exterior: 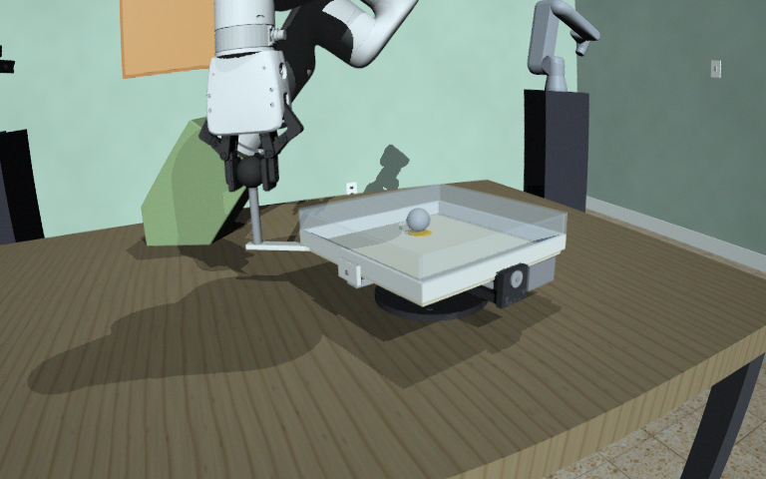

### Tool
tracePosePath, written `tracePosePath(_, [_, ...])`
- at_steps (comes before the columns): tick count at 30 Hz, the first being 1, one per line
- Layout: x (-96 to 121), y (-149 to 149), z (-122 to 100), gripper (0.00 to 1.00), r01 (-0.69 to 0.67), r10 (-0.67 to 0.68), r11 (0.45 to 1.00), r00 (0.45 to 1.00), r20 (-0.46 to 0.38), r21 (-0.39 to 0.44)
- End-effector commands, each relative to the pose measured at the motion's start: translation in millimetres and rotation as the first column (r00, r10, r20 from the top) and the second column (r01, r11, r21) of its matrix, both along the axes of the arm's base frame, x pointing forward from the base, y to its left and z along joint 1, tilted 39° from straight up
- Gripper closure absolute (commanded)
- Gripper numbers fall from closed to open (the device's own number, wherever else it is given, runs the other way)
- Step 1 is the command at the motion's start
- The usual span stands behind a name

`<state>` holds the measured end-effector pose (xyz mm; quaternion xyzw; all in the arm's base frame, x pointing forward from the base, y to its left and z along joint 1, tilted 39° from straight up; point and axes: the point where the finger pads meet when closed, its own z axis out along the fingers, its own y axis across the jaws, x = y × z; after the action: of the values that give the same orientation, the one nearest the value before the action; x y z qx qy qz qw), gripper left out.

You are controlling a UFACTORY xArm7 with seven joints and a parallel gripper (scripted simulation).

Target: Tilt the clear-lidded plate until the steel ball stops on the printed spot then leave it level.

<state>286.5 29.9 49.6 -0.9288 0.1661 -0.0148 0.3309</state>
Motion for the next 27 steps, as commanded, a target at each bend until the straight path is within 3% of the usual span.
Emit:
tracePosePath(1, [2.1, -1.3, -0.1, 1.0, 0.003, -0.003, 1.0, 1.0, 0.003, -0.001])
tracePosePath(27, [0.9, -1.2, 1.0, 1.0, 0.003, -0.003, 1.0, 1.0, 0.003, -0.001])
